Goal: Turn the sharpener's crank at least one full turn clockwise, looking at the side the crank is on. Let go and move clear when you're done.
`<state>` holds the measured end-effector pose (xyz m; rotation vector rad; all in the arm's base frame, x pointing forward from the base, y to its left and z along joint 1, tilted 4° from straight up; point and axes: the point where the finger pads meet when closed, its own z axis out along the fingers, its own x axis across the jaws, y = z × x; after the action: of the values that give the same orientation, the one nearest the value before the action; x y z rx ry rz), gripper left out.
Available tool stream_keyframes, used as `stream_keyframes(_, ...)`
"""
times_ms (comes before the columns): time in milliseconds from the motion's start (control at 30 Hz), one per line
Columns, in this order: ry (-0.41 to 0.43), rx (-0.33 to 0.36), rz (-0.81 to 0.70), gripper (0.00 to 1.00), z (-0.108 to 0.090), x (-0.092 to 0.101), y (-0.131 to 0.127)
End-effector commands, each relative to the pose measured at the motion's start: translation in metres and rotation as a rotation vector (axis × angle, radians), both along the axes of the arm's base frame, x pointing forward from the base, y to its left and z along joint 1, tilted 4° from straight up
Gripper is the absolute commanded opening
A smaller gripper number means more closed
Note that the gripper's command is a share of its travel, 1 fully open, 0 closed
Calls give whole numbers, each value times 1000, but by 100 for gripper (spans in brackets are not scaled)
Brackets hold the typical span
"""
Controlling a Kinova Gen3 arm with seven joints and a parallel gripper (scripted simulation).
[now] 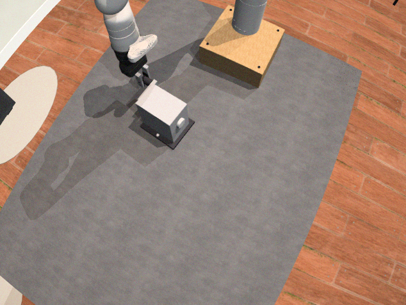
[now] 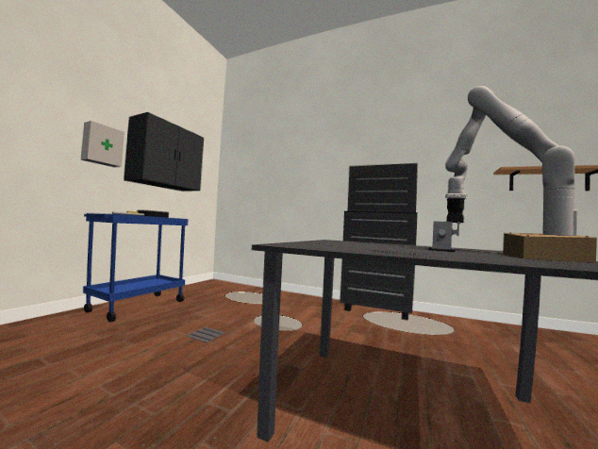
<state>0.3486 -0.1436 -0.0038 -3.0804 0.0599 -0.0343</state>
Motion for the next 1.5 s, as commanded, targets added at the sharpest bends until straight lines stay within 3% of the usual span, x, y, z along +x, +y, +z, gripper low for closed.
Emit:
stream_keyframes(0, -6, -3, 10, 0, 7, 4, 0)
stream_keyframes(733, -6, -2, 10, 0, 42, 26, -2)
stream_keyframes(1467, -1, 0, 11, 0, 48, 51, -3)
